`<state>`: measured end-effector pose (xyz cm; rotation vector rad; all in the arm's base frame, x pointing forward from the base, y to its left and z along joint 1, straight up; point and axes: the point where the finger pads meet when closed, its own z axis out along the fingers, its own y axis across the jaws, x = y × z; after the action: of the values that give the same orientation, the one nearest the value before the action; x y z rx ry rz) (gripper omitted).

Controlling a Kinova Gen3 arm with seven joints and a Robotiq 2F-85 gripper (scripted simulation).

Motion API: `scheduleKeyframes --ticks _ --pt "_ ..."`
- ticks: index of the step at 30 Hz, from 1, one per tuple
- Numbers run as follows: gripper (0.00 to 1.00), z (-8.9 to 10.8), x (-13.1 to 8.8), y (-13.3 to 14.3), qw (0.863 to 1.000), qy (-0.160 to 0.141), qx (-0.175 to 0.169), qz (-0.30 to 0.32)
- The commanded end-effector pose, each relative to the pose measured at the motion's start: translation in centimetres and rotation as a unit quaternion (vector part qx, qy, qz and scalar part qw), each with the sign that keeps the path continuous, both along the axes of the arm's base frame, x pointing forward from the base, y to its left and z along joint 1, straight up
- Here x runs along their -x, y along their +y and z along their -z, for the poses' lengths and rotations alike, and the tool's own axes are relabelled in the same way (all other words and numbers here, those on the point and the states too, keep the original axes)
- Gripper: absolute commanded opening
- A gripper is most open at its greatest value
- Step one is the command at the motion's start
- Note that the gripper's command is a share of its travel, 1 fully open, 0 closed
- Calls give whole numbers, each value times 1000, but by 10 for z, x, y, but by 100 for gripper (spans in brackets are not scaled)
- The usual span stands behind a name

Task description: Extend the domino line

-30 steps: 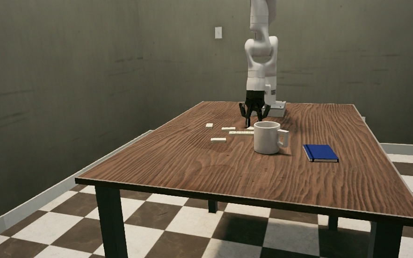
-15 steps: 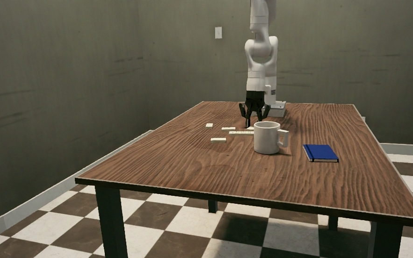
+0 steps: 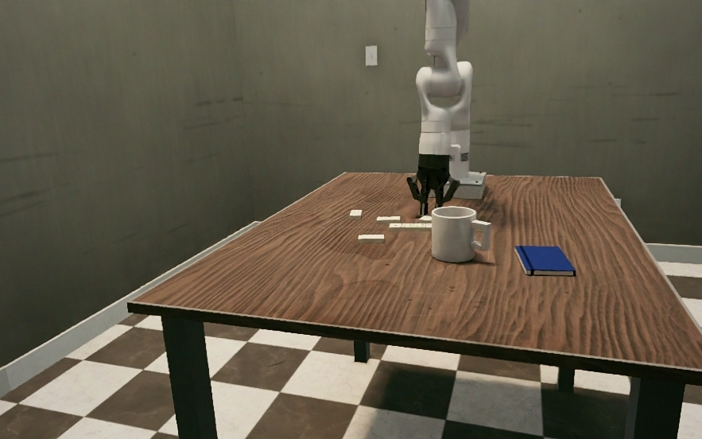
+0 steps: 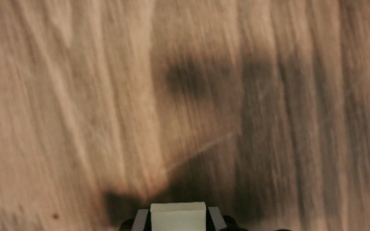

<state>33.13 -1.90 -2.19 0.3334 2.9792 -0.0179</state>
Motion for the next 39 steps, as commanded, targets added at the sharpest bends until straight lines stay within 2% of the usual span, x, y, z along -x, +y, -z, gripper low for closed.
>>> scheduleKeyframes --ticks 1,27,34,39 --pt "32 0 0 0 1000 0 0 0" --pt "32 -1 0 0 1000 0 0 0" --pt "32 -8 0 0 1000 0 0 0" --pt "32 -23 0 0 1000 0 0 0"
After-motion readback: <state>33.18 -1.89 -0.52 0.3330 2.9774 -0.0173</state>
